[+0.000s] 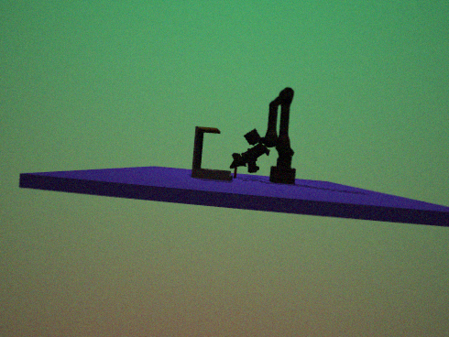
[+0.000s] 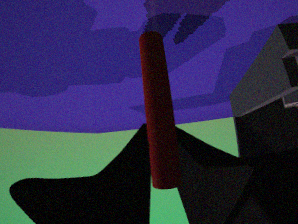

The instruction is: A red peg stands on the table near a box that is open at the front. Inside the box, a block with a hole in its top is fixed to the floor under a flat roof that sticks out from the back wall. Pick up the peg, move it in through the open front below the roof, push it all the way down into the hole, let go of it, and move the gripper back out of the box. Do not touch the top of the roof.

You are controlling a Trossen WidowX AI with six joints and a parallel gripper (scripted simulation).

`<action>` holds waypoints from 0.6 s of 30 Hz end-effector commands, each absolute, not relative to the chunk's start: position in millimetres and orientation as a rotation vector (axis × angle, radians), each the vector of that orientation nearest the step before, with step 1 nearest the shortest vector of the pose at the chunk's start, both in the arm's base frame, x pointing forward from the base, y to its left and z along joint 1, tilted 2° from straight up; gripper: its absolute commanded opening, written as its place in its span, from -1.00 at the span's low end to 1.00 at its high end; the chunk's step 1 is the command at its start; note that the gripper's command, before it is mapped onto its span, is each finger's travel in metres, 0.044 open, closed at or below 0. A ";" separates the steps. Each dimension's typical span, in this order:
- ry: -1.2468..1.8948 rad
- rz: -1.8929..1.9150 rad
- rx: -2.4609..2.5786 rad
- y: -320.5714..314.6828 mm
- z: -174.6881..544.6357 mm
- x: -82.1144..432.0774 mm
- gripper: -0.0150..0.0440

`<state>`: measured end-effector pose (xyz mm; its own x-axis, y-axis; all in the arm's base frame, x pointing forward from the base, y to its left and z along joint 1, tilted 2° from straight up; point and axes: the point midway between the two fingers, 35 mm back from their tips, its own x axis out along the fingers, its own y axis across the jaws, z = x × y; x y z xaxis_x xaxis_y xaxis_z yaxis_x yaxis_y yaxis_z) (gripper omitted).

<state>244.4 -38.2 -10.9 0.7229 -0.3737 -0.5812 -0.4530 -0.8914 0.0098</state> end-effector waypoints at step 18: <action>0.672 0.899 -2.792 -37.7 -3.3 247.5 -0.49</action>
